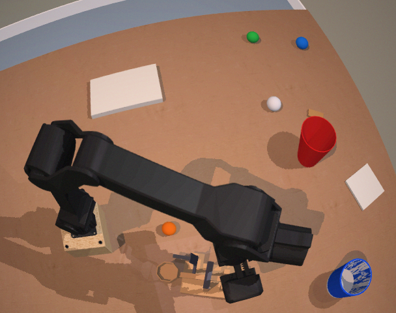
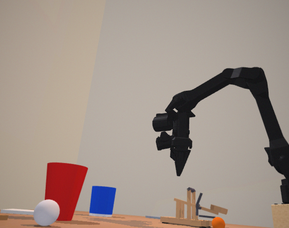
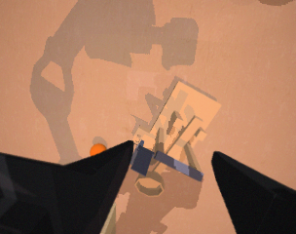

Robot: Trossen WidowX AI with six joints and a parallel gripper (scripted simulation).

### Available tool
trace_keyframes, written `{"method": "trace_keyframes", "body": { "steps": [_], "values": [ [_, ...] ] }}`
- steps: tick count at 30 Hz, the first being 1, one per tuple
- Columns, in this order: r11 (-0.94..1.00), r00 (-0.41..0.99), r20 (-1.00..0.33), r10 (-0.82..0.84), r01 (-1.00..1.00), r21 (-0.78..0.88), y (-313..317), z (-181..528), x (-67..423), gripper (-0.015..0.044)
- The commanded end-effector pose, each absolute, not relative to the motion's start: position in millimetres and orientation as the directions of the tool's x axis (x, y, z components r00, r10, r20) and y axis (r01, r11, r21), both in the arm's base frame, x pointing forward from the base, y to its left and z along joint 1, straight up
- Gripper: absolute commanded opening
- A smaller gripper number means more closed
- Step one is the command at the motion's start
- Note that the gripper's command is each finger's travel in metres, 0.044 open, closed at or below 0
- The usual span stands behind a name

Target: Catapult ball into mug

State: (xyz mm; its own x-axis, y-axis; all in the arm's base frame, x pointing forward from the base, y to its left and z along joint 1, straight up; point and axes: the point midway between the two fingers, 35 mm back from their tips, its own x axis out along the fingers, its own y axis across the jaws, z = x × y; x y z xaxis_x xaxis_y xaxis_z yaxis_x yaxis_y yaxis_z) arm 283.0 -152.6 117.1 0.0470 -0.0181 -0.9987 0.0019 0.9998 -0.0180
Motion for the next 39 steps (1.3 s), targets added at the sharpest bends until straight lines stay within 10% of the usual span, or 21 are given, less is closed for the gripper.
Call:
{"method": "trace_keyframes", "body": {
  "steps": [1, 39],
  "values": [
    [0.989, 0.038, -0.999, -0.014, -0.146, -0.019, -138, 108, 276, 0.03],
    [0.12, 0.025, -1.0, -0.004, -0.992, -0.026, -35, 36, 200, 0.03]
  ]
}}
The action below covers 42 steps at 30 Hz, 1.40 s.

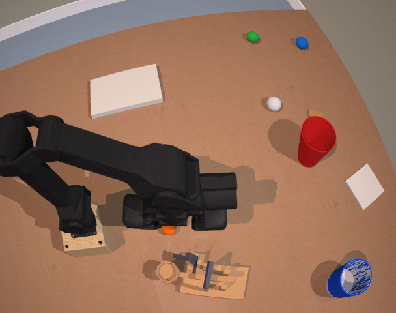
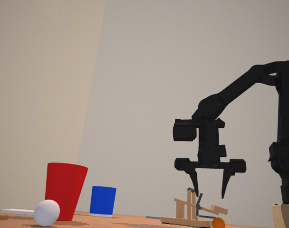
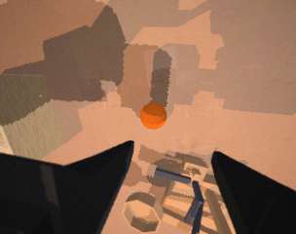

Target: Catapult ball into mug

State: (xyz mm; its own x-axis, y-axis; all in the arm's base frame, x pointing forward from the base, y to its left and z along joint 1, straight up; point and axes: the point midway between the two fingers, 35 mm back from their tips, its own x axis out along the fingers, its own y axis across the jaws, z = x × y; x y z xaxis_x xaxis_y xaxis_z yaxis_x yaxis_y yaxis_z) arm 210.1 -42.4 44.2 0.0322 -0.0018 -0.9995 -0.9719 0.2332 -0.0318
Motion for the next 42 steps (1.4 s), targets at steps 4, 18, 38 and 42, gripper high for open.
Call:
{"method": "trace_keyframes", "body": {
  "steps": [4, 18, 38, 42],
  "values": [
    [0.006, 0.024, -1.0, -0.004, -1.0, -0.024, -29, 29, 192, 0.03],
    [0.001, 0.024, -1.0, -0.004, -1.0, -0.024, -28, 13, 193, 0.03],
    [0.001, 0.024, -1.0, -0.004, -1.0, -0.024, -28, -18, 194, 0.03],
    [0.001, 0.024, -1.0, -0.003, -1.0, -0.024, -28, -24, 194, 0.03]
  ]
}}
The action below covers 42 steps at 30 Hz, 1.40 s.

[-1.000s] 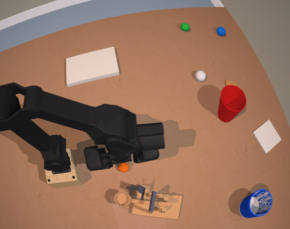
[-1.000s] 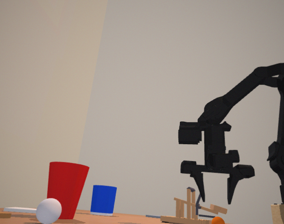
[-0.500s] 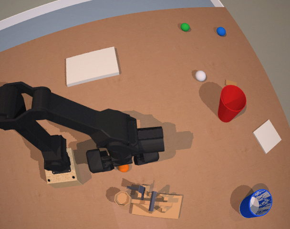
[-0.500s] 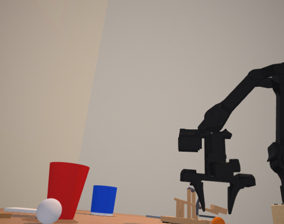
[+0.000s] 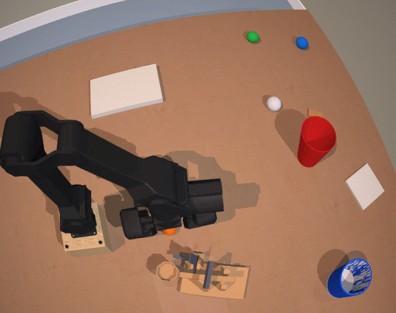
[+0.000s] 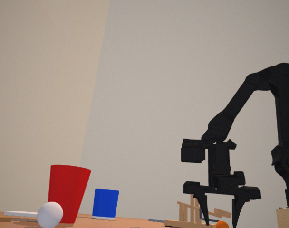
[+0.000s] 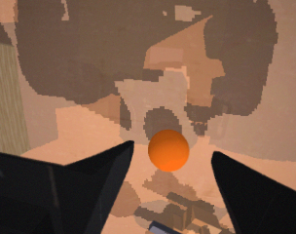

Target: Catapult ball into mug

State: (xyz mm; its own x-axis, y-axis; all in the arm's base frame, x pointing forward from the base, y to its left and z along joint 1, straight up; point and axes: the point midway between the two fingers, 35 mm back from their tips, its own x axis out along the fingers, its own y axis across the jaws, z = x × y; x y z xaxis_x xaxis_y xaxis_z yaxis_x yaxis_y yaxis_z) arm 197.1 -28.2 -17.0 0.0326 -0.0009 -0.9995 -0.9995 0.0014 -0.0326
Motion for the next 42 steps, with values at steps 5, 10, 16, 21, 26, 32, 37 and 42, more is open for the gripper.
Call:
{"method": "trace_keyframes", "body": {
  "steps": [5, 10, 16, 21, 26, 32, 37, 42],
  "values": [
    [0.001, 0.024, -1.0, -0.003, -1.0, -0.024, -28, -26, 194, 0.0247],
    [0.001, 0.024, -1.0, -0.003, -1.0, -0.024, -28, -26, 194, 0.0136],
    [0.001, 0.024, -1.0, -0.003, -1.0, -0.024, -28, -26, 194, 0.0096],
    [0.001, 0.024, -1.0, -0.004, -1.0, -0.024, -29, -11, 197, 0.0],
    [0.001, 0.025, -1.0, -0.004, -1.0, -0.025, -30, 22, 200, 0.0],
    [0.001, 0.025, -1.0, -0.004, -1.0, -0.025, -30, 62, 196, 0.0],
    [0.001, 0.024, -1.0, -0.004, -1.0, -0.024, -30, 96, 186, 0.0],
    [0.001, 0.024, -1.0, -0.004, -1.0, -0.024, -29, 101, 184, 0.0]
  ]
}}
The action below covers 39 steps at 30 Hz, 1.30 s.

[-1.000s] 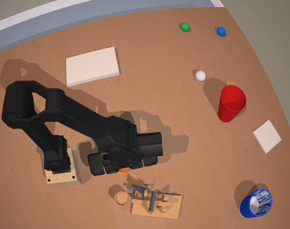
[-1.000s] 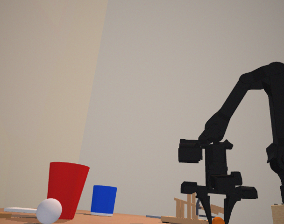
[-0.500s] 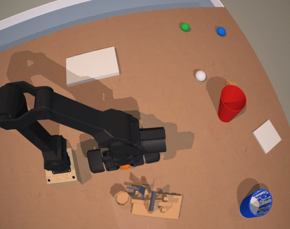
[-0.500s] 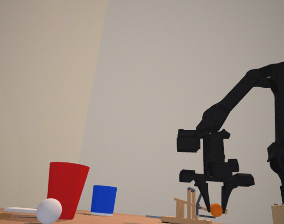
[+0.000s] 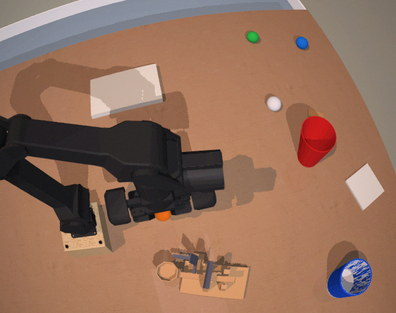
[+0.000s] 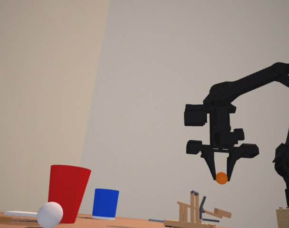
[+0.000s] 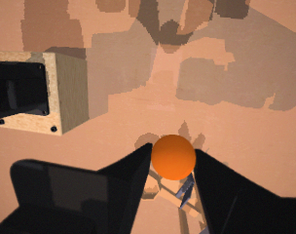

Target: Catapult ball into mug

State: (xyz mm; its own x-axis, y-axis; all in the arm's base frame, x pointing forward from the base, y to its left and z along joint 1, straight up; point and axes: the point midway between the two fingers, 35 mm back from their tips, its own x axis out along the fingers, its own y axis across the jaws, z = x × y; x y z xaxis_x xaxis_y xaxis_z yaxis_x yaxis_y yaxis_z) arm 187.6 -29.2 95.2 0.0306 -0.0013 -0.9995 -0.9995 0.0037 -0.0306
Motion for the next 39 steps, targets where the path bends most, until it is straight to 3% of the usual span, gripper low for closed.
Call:
{"method": "trace_keyframes", "body": {
  "steps": [1, 18, 39],
  "values": [
    [0.006, 0.023, -1.0, -0.004, -1.0, -0.023, -30, 101, 184, 0.0],
    [0.533, -0.07, -0.998, 0.0, -0.844, 0.059, -60, 93, 189, 0.0],
    [0.954, -0.191, -0.981, 0.04, -0.285, 0.095, -100, 79, 185, 0.0]
  ]
}}
